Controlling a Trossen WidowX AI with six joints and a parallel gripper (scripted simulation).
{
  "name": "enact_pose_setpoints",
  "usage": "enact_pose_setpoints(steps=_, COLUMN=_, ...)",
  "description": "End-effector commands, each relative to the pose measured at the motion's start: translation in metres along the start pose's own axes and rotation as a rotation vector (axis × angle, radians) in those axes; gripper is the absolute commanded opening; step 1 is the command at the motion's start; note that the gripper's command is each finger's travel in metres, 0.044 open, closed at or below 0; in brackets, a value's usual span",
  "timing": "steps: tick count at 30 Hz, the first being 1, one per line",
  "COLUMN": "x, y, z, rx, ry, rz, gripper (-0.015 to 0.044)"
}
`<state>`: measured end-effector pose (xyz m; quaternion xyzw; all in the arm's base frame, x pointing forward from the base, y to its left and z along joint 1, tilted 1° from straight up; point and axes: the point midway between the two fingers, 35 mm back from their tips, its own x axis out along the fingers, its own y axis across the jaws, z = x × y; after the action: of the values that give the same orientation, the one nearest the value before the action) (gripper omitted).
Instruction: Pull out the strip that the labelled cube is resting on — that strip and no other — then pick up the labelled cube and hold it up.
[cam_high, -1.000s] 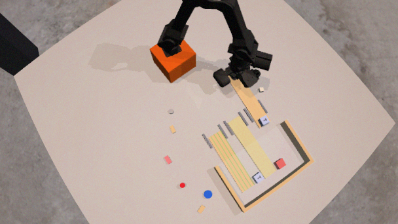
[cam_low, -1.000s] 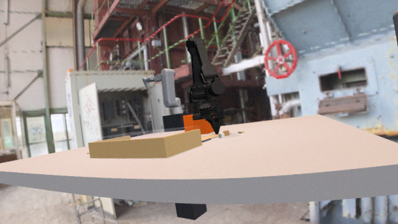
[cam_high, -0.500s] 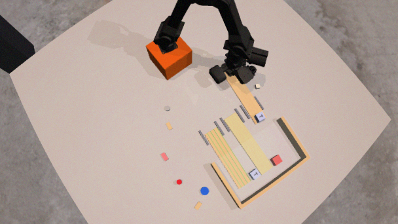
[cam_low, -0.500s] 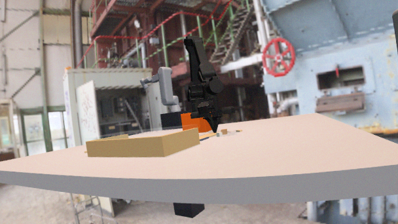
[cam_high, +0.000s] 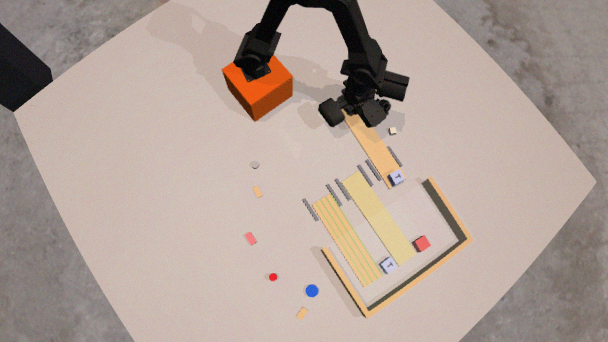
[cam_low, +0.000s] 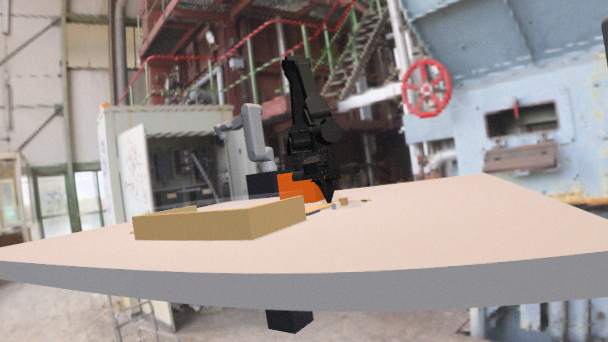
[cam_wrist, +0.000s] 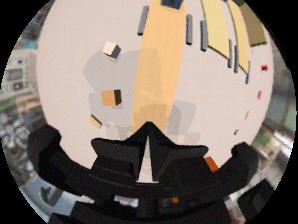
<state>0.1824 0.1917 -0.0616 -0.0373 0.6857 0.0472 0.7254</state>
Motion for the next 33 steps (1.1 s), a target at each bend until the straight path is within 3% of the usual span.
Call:
enact_pose_setpoints(steps=1, x=-0.019, y=0.001, z=0.002, rx=0.002, ry=0.012, rz=-0.005, gripper=0.0000)
enact_pose_setpoints(steps=3, x=-0.038, y=0.001, z=0.002, rx=0.003, ry=0.024, rz=-0.010, gripper=0.0000)
enact_pose_setpoints(steps=7, x=-0.040, y=0.001, z=0.002, rx=0.003, ry=0.025, rz=-0.011, gripper=0.0000)
enact_pose_setpoints(steps=24, x=-0.045, y=-0.001, z=0.070, rx=0.108, ry=0.019, rz=-0.013, gripper=0.0440)
enact_pose_setpoints(steps=33, x=-0.049, y=-0.004, z=0.104, rx=0.108, ry=0.017, rz=-0.013, gripper=0.0440)
